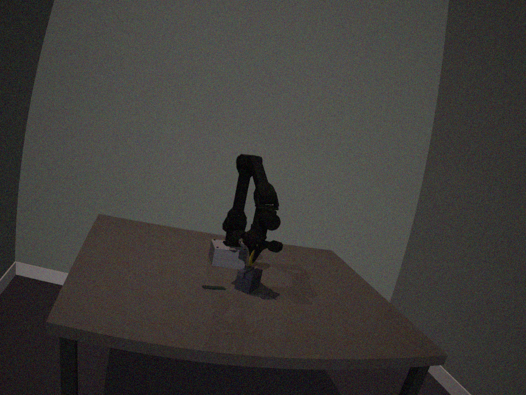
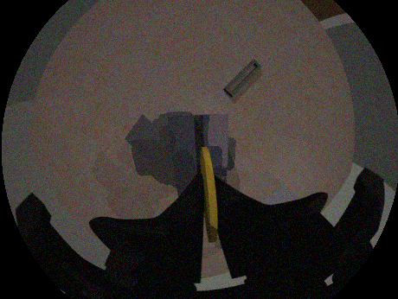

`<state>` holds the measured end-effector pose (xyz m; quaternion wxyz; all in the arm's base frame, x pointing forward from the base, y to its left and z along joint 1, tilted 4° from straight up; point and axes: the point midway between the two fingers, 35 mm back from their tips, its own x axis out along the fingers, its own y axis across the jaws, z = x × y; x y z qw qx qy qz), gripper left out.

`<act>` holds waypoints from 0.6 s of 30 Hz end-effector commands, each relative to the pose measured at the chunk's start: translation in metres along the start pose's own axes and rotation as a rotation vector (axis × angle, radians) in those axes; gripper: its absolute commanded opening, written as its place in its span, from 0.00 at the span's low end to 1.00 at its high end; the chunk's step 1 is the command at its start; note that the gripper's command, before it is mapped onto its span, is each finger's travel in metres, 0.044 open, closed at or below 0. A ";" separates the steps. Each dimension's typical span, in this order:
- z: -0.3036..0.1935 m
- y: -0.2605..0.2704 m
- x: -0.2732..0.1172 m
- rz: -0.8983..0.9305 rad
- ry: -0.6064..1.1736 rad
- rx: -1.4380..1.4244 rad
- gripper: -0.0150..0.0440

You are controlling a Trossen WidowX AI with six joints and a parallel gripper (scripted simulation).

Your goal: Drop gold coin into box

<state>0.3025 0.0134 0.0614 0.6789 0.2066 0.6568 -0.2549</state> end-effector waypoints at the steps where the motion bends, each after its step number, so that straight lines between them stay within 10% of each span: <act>1: -0.001 0.000 -0.002 0.001 0.000 0.007 0.25; 18: 0.001 0.000 0.003 0.000 0.000 0.001 0.25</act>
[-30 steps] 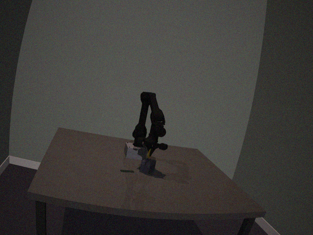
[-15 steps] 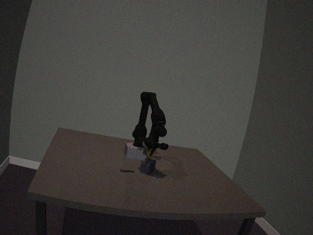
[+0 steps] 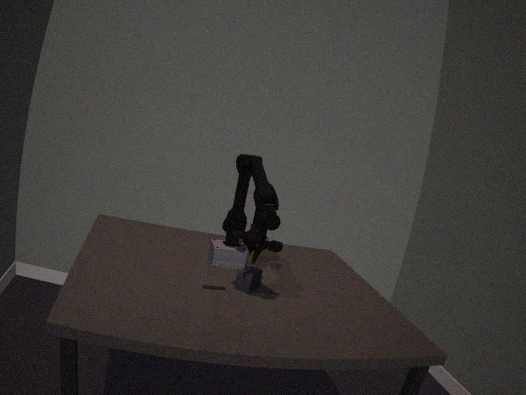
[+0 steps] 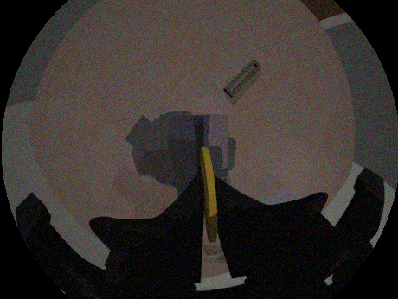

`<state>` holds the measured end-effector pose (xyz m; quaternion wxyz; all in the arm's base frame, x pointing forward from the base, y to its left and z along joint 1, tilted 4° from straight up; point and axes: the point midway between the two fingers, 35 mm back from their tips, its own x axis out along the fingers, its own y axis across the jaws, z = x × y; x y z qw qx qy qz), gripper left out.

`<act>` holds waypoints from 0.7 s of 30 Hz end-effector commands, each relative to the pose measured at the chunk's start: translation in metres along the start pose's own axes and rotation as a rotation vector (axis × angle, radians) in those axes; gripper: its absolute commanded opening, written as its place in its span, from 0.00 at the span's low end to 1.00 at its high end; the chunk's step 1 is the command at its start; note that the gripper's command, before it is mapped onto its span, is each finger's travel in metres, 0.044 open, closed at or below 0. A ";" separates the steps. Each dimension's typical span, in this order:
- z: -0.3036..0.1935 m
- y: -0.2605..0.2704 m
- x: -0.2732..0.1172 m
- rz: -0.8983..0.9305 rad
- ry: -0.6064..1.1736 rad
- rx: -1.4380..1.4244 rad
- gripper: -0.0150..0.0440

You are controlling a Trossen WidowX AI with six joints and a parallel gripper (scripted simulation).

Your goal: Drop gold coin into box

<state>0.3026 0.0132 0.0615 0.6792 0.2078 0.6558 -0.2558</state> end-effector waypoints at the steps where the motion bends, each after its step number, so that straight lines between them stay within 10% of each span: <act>1: 0.001 0.000 0.003 -0.001 0.001 -0.003 0.25; 21: 0.001 0.000 0.011 -0.001 0.001 -0.004 0.25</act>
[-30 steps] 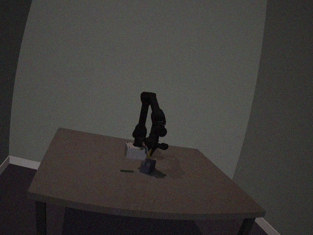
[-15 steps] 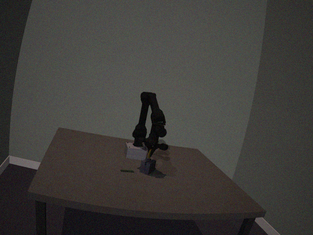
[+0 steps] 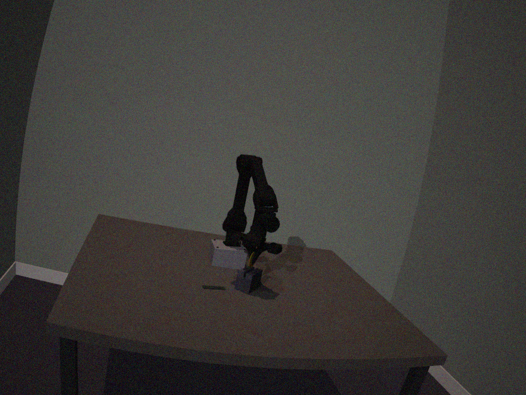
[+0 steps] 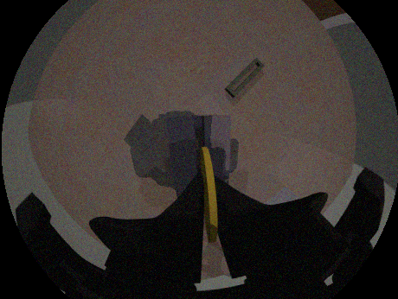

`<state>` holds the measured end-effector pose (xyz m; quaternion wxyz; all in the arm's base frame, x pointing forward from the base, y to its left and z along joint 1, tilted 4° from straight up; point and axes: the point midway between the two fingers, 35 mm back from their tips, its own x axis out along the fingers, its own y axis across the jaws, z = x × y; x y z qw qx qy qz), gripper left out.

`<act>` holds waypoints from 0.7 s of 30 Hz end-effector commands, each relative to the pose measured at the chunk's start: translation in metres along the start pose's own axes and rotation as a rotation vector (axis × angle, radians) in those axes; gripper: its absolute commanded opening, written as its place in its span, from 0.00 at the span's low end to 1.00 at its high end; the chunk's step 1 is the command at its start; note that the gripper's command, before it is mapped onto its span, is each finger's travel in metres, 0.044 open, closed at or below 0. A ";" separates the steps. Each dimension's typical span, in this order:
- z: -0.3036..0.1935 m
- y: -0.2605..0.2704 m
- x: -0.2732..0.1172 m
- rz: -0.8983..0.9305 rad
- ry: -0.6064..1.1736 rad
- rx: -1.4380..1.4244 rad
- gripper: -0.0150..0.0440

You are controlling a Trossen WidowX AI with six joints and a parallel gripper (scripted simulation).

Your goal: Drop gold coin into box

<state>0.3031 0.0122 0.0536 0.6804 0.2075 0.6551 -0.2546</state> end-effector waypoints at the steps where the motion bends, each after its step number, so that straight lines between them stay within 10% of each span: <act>1: 0.000 0.000 0.003 -0.003 0.003 -0.002 0.25; 21: 0.000 0.000 0.011 -0.003 0.003 -0.004 0.25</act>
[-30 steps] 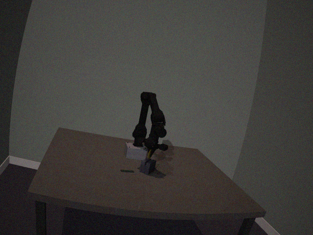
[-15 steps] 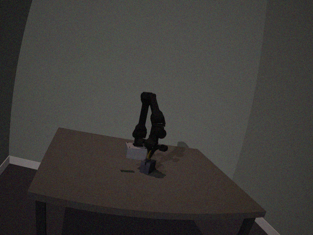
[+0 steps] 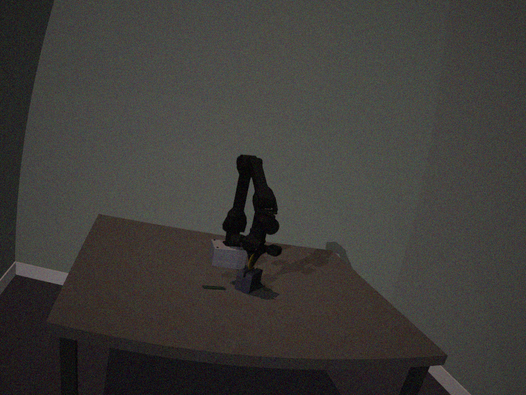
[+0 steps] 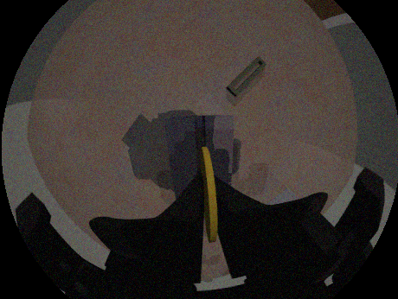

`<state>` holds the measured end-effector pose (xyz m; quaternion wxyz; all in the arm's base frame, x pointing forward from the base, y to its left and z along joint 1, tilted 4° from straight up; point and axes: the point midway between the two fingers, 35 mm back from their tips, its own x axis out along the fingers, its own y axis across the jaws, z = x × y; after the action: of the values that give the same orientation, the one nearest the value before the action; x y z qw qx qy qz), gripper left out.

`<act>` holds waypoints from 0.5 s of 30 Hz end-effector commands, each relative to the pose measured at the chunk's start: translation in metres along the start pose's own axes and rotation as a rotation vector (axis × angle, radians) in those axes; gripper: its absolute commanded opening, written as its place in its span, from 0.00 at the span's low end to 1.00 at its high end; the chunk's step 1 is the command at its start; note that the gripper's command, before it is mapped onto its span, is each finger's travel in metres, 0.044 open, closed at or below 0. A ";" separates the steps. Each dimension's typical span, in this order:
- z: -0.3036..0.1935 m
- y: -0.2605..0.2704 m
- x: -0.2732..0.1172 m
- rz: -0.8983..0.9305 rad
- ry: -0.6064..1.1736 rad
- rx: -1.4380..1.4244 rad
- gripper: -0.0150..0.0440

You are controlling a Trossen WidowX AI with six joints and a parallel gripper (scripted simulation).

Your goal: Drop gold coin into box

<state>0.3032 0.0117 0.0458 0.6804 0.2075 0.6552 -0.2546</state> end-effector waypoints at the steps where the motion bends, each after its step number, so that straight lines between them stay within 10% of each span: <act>1: 0.000 0.000 0.003 -0.003 0.003 -0.004 0.25; 8: 0.000 0.000 0.001 0.000 0.000 0.000 0.52; 15: 0.000 0.000 0.001 0.000 0.000 0.000 0.53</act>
<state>0.3033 0.0117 0.0448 0.6803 0.2077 0.6551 -0.2545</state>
